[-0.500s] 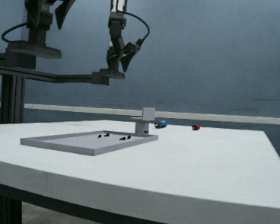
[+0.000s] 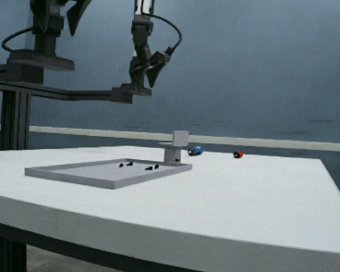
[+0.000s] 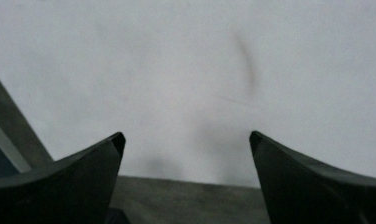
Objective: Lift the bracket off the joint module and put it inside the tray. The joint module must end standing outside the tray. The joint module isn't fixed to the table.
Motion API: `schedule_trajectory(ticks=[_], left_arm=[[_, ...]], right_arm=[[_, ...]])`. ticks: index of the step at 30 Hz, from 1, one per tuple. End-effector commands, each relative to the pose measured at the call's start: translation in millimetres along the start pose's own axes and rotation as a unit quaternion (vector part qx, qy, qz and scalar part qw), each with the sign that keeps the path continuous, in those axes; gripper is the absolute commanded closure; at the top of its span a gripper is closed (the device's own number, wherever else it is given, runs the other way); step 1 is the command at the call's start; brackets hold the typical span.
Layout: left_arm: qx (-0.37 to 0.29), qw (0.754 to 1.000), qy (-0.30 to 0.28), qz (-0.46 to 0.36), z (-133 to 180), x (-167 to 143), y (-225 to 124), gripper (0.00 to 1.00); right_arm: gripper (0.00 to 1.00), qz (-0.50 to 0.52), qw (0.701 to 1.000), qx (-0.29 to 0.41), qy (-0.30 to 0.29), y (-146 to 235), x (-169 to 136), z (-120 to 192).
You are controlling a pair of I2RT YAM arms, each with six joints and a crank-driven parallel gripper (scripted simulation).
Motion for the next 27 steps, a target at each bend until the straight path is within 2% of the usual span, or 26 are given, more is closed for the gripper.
schedule_trajectory(ticks=[1, 4, 9, 17, 19, 23, 27], left_arm=[[-0.005, 1.000, -0.005, 0.002, 2, 2, -2, 0.00], [-0.011, 1.000, -0.006, 0.000, 2, 3, -5, 0.00], [-0.059, 0.998, -0.024, -0.012, 8, 16, -13, 0.00], [-0.149, 0.985, -0.079, -0.041, 24, 42, -22, 0.00], [-0.149, 0.985, -0.079, -0.041, 24, 42, -22, 0.00], [-0.184, 0.975, -0.109, -0.059, 32, 52, -24, 0.00], [-0.222, 0.960, -0.151, -0.080, 42, 64, -25, 0.00]], right_arm=[[0.00, 0.003, 1.000, -0.001, -0.004, 0, 2, 1], [0.00, 0.001, 1.000, -0.007, -0.006, -2, 4, 1], [0.00, -0.010, 0.999, -0.029, -0.011, -9, 17, 1], [0.00, -0.023, 0.997, -0.074, -0.003, -9, 57, -16], [0.00, -0.023, 0.997, -0.074, -0.003, -9, 57, -16], [0.00, -0.024, 0.995, -0.098, -0.008, 4, 87, -34], [0.00, -0.019, 0.992, -0.121, -0.023, 38, 122, -63]])
Point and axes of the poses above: on each arm, the point where the finger pads meet when closed, its own z axis back along the fingers, its own y axis across the jaws, x = y × z, the point moved 1 cm from there along z, back along the fingers, and after that the axes turned 1 degree about z, right-handed, at the moved point
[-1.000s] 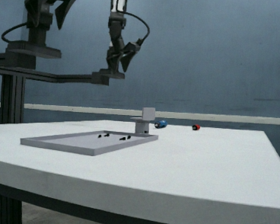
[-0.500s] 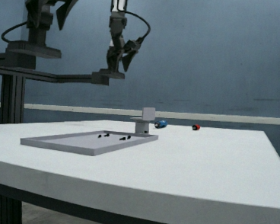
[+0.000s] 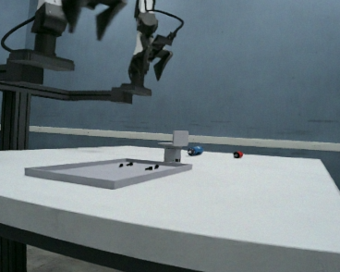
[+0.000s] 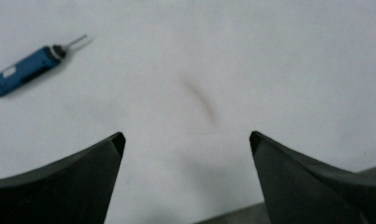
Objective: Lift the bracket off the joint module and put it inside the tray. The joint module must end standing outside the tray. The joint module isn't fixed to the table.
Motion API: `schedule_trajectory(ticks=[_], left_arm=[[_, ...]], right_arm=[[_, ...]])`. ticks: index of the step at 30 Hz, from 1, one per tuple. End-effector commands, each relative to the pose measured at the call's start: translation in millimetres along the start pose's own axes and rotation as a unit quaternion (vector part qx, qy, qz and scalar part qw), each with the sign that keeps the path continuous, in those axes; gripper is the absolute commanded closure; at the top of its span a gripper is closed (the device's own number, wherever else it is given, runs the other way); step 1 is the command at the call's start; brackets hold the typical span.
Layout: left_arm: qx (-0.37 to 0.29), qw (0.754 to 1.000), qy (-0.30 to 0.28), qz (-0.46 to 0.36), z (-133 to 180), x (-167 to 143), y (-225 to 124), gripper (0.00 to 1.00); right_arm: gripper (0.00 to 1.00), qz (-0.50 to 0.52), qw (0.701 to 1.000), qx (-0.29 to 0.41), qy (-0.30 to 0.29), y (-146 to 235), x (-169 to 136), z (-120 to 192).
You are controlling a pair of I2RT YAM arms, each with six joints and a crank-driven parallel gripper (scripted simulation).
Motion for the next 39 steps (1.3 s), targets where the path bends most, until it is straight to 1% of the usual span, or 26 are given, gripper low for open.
schedule_trajectory(ticks=[1, 3, 7, 9, 11, 14, 19, 24, 26, 28, 30, 32, 35, 37, 39], left_arm=[[-0.067, 0.996, -0.055, -0.033, 10, 22, -11, 0.00], [-0.084, 0.992, -0.077, -0.046, 14, 30, -12, 0.00], [-0.114, 0.983, -0.125, -0.074, 23, 45, -13, 0.00], [-0.114, 0.983, -0.125, -0.074, 23, 45, -13, 0.00], [-0.127, 0.976, -0.151, -0.089, 29, 52, -14, 0.00], [-0.143, 0.965, -0.189, -0.111, 37, 63, -13, 0.00], [-0.162, 0.941, -0.256, -0.149, 53, 80, -12, 0.00], [-0.167, 0.924, -0.300, -0.169, 65, 89, -7, 0.00], [-0.167, 0.924, -0.300, -0.169, 65, 89, -7, 0.00], [-0.167, 0.920, -0.309, -0.172, 68, 90, -5, 0.00], [-0.166, 0.922, -0.307, -0.169, 67, 88, -3, 0.00], [-0.165, 0.925, -0.298, -0.169, 63, 83, -2, 0.00], [-0.165, 0.925, -0.298, -0.169, 63, 83, -2, 0.00], [-0.165, 0.925, -0.298, -0.169, 63, 83, -2, 0.00], [-0.165, 0.925, -0.298, -0.169, 63, 83, -2, 0.00]], right_arm=[[0.00, -0.038, 0.995, -0.070, -0.054, 20, 61, -23], [0.00, -0.037, 0.994, -0.078, -0.066, 45, 76, -36], [0.00, -0.031, 0.992, -0.083, -0.093, 100, 91, -61], [0.00, -0.031, 0.992, -0.083, -0.093, 100, 91, -61], [0.00, -0.037, 0.988, -0.089, -0.122, 140, 98, -79], [0.00, -0.035, 0.984, -0.083, -0.152, 191, 93, -99], [0.00, -0.026, 0.976, -0.063, -0.205, 274, 65, -130], [0.00, -0.026, 0.964, -0.033, -0.262, 344, 21, -159], [0.00, -0.026, 0.964, -0.033, -0.262, 344, 21, -159], [0.00, -0.023, 0.960, -0.019, -0.280, 365, 1, -168], [0.00, -0.020, 0.957, -0.009, -0.289, 377, -15, -174], [0.00, -0.005, 0.959, -0.016, -0.282, 377, -39, -189], [0.00, 0.042, 0.963, -0.017, -0.266, 383, -67, -194], [0.00, 0.089, 0.964, -0.024, -0.250, 385, -79, -197], [0.00, 0.126, 0.964, -0.029, -0.230, 386, -85, -200]])
Point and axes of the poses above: on each arm, the point where the finger pads meet when closed, its own z axis back along the fingers, its own y axis across the jaws, x = y × z, the point moved 1 cm from there along z, back along the fingers, and after that the axes turned 1 degree about z, right-handed, at the moved point
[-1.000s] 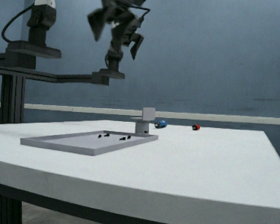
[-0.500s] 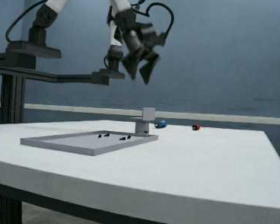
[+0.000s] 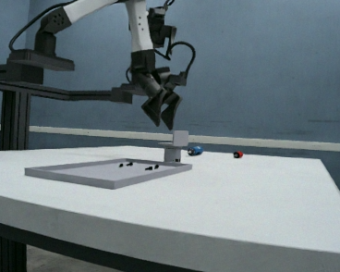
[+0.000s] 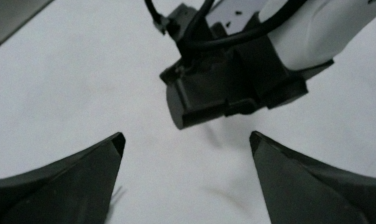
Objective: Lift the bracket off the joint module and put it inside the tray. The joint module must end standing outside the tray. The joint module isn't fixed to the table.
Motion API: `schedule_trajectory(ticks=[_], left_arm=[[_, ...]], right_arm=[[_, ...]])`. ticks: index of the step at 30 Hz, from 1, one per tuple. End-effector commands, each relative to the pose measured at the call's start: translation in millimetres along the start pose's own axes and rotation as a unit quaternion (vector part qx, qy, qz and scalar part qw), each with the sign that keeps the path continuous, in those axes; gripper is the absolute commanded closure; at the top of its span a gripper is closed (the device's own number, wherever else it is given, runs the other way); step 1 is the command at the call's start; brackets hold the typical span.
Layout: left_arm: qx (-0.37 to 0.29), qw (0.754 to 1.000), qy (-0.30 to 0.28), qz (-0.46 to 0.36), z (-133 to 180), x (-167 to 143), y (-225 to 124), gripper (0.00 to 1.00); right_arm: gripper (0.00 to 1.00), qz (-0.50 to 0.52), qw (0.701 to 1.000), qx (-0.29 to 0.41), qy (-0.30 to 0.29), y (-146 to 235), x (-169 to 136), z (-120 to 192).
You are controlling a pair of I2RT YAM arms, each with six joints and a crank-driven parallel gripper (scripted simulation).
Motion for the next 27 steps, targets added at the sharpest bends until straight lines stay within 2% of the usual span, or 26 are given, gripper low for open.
schedule_trajectory(ticks=[1, 4, 9, 10, 19, 21, 27], left_arm=[[-0.008, 1.000, -0.011, -0.003, 2, 3, -2, 0.00], [-0.008, 1.000, -0.011, -0.003, 2, 3, -2, 0.00], [-0.008, 1.000, -0.011, -0.003, 2, 3, -2, 0.00], [-0.008, 1.000, -0.011, -0.003, 2, 3, -2, 0.00], [-0.006, 1.000, -0.015, -0.004, 1, 9, -2, 0.00], [-0.006, 1.000, -0.015, -0.004, 1, 9, -2, 0.00], [-0.006, 1.000, -0.015, -0.004, 1, 9, -2, 0.00]], right_arm=[[0.00, 0.054, 0.998, 0.009, 0.020, 13, 6, 0], [0.00, 0.084, 0.996, 0.012, 0.035, 12, 6, 0], [0.61, 0.207, 0.973, 0.039, 0.098, 13, 14, -4], [0.70, 0.226, 0.967, 0.046, 0.107, 14, 18, -5], [0.70, 0.381, 0.898, 0.127, 0.179, 17, 46, -12], [0.70, 0.381, 0.898, 0.127, 0.179, 17, 46, -12], [0.70, 0.466, 0.836, 0.188, 0.220, 12, 53, -15]])
Point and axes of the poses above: on each arm, the point where the finger pads meet when closed, its own z axis back along the fingers, its own y axis across the jaws, x = y × z, the point moved 1 cm from there along z, back along the fingers, and after that the axes turned 1 degree about z, right-handed, at the moved point
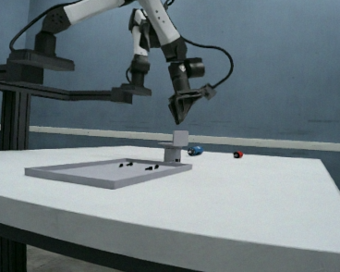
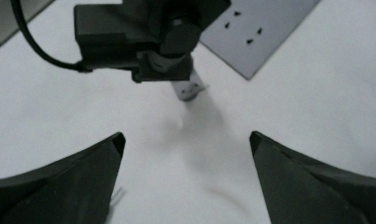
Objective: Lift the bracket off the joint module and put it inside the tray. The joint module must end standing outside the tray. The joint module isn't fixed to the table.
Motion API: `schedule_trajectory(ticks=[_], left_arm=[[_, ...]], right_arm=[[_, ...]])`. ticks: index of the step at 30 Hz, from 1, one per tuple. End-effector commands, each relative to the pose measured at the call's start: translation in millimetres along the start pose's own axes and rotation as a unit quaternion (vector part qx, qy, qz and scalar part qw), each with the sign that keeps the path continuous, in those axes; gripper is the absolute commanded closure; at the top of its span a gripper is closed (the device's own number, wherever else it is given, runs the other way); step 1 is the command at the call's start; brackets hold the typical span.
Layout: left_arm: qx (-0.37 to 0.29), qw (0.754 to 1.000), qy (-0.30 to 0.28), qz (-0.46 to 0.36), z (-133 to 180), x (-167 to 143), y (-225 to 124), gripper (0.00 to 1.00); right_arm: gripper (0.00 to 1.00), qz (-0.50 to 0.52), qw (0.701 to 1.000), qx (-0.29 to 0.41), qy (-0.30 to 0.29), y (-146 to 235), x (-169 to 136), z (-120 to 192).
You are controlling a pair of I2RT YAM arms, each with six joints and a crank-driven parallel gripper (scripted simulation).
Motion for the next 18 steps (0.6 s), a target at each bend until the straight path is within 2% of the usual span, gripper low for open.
schedule_trajectory(ticks=[1, 8, 18], left_arm=[[-0.004, 1.000, -0.014, -0.003, 1, 8, -1, 0.00], [-0.004, 1.000, -0.014, -0.003, 1, 8, -1, 0.00], [-0.004, 1.000, -0.014, -0.003, 1, 8, -1, 0.00]], right_arm=[[0.70, 0.103, 0.991, 0.060, 0.055, -6, -2, 3], [0.70, 0.196, 0.968, 0.139, 0.067, -20, 3, 1], [0.70, 0.185, 0.970, 0.143, 0.072, -24, 0, -16]])
Point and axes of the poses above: on each arm, the point where the finger pads meet when closed, its own z axis back along the fingers, its own y axis across the jaws, x = y × z, the point moved 1 cm from there along z, back along the fingers, and after that the axes turned 1 degree about z, right-handed, at the moved point
